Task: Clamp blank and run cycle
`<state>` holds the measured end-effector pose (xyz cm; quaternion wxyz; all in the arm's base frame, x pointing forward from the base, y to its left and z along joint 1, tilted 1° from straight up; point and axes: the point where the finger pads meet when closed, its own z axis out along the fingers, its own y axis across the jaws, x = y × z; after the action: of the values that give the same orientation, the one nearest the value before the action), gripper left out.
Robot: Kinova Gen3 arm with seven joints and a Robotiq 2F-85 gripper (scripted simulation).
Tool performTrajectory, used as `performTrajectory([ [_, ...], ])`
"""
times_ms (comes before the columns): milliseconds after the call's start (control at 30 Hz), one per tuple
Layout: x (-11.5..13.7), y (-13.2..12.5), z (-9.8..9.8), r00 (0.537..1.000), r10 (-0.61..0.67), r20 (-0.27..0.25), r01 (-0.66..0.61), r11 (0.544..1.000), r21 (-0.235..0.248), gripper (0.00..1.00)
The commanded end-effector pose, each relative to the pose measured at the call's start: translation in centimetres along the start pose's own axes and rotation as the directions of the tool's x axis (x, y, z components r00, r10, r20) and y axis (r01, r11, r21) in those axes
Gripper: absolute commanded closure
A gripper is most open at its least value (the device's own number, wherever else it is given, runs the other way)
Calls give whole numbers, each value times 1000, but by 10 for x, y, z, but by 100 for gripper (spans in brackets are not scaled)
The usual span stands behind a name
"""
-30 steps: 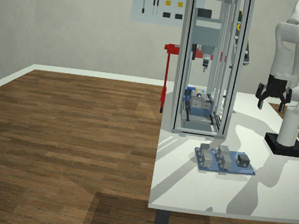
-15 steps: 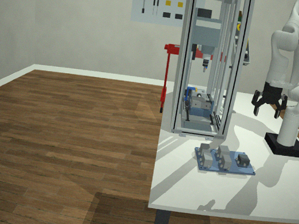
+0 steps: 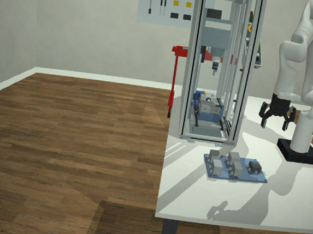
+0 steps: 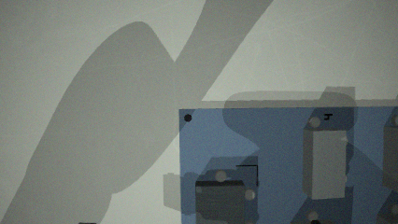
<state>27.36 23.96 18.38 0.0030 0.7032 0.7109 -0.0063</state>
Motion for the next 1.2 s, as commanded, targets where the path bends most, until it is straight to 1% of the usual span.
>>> performTrajectory([
  [0, -9, 4, 25, 1000, 0, 0, 0, 1000, -1, 0],
  [67, -16, 6, 44, 1000, 0, 0, 0, 1000, -1, 0],
  [467, -16, 6, 44, 1000, 0, 0, 0, 1000, -1, 0],
  [633, -34, 13, 90, 1000, 0, 0, 0, 1000, -1, 0],
  [1033, -34, 13, 90, 1000, 0, 0, 0, 1000, -1, 0],
  [1167, -39, 14, 103, 1000, 0, 0, 0, 1000, -1, 0],
])
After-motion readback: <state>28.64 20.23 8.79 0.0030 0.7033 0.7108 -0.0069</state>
